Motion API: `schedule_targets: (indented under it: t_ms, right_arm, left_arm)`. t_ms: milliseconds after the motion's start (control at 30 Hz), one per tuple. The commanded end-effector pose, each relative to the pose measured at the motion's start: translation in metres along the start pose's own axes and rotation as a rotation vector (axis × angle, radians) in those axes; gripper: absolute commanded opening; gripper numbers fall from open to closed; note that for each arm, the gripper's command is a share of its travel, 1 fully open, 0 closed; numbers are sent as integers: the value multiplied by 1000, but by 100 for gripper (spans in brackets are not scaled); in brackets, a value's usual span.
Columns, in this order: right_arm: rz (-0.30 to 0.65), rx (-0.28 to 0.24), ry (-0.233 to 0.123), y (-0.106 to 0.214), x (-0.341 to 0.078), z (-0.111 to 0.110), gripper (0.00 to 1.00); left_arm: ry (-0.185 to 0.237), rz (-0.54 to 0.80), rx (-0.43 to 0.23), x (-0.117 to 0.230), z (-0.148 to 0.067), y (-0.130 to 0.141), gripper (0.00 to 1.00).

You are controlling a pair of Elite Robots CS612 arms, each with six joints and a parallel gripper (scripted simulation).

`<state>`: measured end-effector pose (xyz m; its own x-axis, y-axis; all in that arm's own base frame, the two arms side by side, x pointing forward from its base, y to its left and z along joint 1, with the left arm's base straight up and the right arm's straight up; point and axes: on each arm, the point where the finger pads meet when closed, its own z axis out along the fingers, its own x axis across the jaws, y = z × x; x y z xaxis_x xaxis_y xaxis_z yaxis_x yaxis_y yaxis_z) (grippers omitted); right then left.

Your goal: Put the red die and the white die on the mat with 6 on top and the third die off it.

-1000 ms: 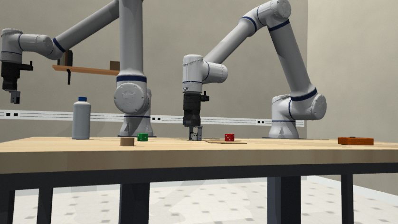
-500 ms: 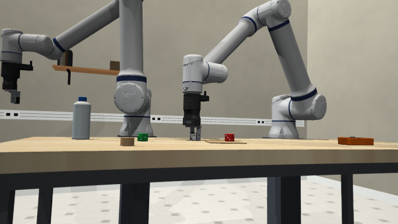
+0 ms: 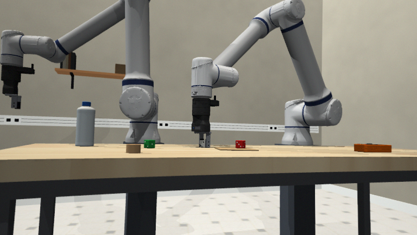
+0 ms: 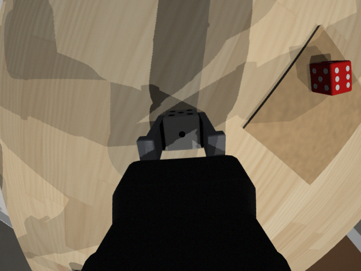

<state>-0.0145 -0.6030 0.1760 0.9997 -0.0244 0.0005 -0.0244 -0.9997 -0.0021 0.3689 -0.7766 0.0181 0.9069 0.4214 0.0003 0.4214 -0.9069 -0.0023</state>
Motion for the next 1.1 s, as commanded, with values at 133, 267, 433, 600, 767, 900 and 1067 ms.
schedule_targets:
  t_ms: [133, 267, 433, 600, 767, 900, 1067]
  right_arm:
    - [0, -2, 0, 1, 0, -1, 100]
    - [0, -2, 0, 1, 0, -1, 100]
    - [0, -2, 0, 1, 0, -1, 100]
    - [0, -2, 0, 1, 0, -1, 100]
    - [0, -2, 0, 1, 0, -1, 100]
    - [0, -2, 0, 1, 0, -1, 100]
    - [0, -2, 0, 1, 0, -1, 100]
  left_arm:
    - [0, 0, -2, 0, -1, 1, 57]
    - [0, 0, -2, 0, -3, 1, 57]
    - [0, 0, -2, 0, -21, 1, 57]
    - [0, 0, -2, 0, -58, 1, 57]
    - [0, 0, -2, 0, -86, 1, 57]
    - [0, 0, -2, 0, -98, 1, 57]
    - [0, 0, -2, 0, -101, 1, 57]
